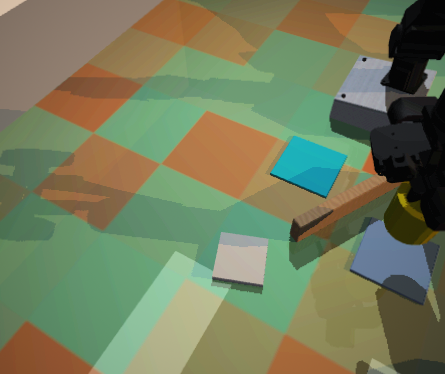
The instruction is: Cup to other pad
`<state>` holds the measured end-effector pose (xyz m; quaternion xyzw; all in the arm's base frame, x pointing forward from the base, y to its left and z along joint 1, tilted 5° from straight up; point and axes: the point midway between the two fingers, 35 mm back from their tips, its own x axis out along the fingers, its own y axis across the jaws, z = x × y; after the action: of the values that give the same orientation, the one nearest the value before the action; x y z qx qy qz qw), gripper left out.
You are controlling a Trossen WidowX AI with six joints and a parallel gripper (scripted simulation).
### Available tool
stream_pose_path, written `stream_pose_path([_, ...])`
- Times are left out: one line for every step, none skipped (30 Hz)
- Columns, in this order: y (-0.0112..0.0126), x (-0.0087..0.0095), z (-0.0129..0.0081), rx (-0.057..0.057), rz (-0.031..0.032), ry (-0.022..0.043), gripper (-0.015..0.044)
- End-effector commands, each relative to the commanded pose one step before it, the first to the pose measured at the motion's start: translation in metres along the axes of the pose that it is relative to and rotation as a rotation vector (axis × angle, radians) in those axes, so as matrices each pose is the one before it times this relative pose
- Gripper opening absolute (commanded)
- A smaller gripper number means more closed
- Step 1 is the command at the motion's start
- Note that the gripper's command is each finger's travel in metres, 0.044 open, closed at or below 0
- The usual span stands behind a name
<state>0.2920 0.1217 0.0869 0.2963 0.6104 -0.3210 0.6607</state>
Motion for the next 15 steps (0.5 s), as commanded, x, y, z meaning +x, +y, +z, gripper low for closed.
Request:
stream_pose_path([-0.0086,-0.00021,0.00484,-0.0018,0.00067,-0.00283,0.0])
stream_pose_path([-0.00222,-0.00009,0.00144,0.0002,0.00008,-0.00037,0.0])
stream_pose_path([-0.00223,-0.00009,0.00145,0.0002,0.00006,-0.00035,0.0])
stream_pose_path([-0.00222,-0.00009,0.00145,0.0002,0.00003,-0.00033,0.0])
stream_pose_path([-0.0022,-0.0001,0.00144,0.0001,0.00001,-0.0003,0.0])
stream_pose_path([-0.00219,-0.0001,0.00143,0.0001,-0.00001,-0.00028,0.0])
stream_pose_path([-0.00219,-0.0001,0.00142,0.0001,-0.00003,-0.00026,0.0])
stream_pose_path([-0.00218,-0.0001,0.00142,0.0001,-0.00005,-0.00025,0.0])
stream_pose_path([-0.00218,-0.0001,0.00142,0.0001,-0.00006,-0.00023,0.0])
stream_pose_path([-0.00218,-0.0001,0.00142,0.0001,-0.00008,-0.00022,0.0])
stream_pose_path([-0.00218,-0.0001,0.00142,0.0001,-0.00009,-0.00021,0.0])
stream_pose_path([-0.00219,-0.0001,0.00142,0.0001,-0.0001,-0.0002,0.0])
stream_pose_path([-0.00219,-0.0001,0.00142,0.0,-0.00011,-0.0002,0.0])
stream_pose_path([-0.00219,-0.00009,0.00142,0.0,-0.00011,-0.00019,0.0])
stream_pose_path([-0.00219,-0.00009,0.00142,0.0,-0.00012,-0.00018,0.0])
